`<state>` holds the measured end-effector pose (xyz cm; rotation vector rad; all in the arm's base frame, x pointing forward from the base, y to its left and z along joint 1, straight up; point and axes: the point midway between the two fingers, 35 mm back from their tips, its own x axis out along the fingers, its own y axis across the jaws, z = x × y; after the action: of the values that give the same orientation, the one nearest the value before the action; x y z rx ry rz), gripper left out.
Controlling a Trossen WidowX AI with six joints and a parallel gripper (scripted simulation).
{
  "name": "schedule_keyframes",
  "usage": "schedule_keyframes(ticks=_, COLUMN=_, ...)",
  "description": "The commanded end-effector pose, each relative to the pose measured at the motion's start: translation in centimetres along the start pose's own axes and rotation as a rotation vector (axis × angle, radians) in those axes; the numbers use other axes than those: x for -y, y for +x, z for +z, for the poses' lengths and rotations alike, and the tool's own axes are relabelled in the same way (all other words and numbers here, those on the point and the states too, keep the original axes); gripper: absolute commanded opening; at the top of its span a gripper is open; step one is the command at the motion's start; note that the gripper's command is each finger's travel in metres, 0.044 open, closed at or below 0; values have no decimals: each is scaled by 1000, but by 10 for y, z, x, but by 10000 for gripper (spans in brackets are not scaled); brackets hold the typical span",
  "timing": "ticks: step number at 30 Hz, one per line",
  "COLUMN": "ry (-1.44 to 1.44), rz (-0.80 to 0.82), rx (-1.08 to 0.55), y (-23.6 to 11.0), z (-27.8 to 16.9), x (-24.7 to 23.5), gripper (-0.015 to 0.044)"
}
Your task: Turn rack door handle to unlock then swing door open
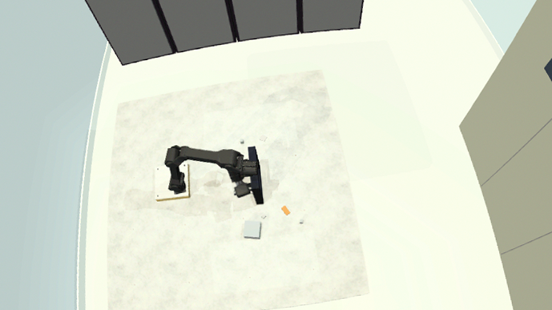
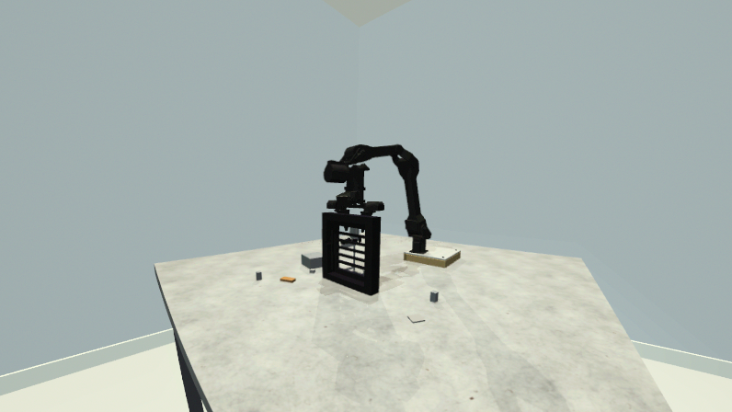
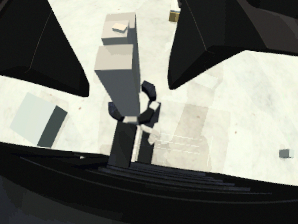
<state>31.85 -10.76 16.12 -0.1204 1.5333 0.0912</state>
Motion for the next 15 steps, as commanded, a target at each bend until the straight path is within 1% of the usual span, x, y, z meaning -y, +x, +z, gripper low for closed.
schedule_keyframes(ticks=1, ry=-169, rz=3, rx=0, y=0, z=0, x=0, gripper=280)
schedule_keyframes(ticks=15, ry=-862, rz=3, rx=1, y=0, z=0, x=0, gripper=280)
